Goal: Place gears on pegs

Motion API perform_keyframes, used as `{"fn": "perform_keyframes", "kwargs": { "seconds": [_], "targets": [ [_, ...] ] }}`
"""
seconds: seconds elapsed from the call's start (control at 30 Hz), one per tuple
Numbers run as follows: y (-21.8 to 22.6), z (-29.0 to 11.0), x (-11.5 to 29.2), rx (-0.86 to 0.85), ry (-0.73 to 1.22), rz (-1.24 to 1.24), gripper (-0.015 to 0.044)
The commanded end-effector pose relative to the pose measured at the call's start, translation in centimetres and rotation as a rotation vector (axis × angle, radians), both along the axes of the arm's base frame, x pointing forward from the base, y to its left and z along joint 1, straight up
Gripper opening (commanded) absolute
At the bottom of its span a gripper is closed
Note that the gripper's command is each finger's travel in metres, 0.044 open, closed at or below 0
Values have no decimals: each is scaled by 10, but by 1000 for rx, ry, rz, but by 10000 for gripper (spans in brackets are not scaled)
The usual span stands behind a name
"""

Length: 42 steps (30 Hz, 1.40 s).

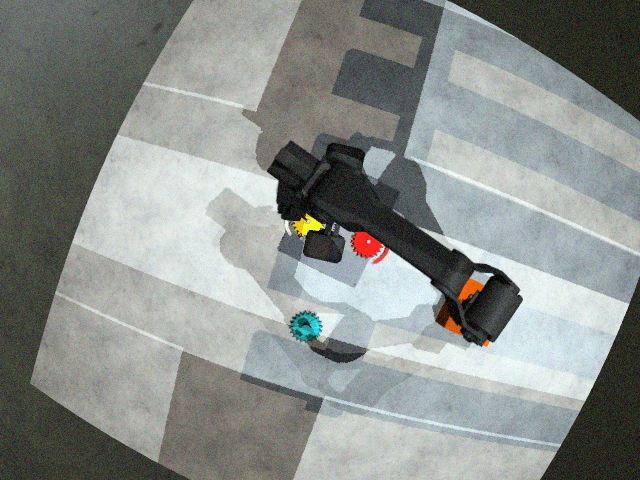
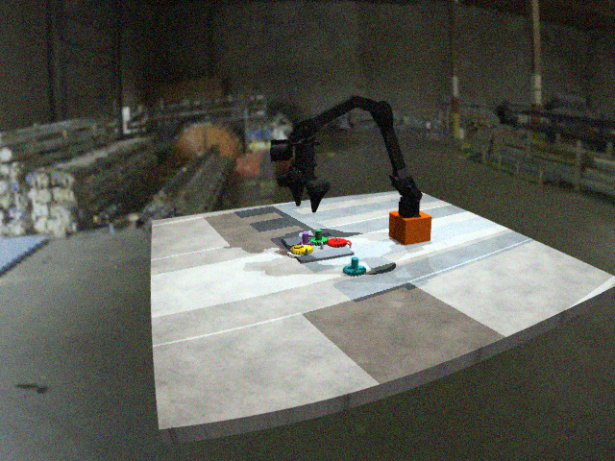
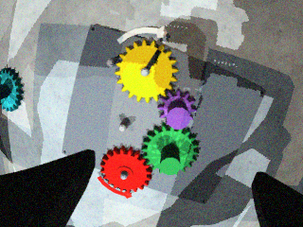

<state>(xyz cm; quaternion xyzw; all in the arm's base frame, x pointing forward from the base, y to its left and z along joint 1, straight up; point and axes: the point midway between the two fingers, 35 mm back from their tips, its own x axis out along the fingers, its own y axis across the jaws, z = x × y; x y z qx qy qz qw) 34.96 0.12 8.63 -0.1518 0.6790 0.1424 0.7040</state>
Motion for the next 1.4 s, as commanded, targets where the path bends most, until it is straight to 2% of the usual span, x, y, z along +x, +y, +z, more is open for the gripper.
{"fn": "perform_keyframes", "kwargs": {
  "seconds": [0.0,0.63,0.87,1.0,1.37],
  "targets": [
    [0,0,0,0,1,0,440],
    [6,1,-1,0,1,4,440],
    [81,8,-24,-1,6,50,440],
    [139,16,-50,6,7,39,440],
    [260,35,-169,21,15,7,440]
  ]
}}
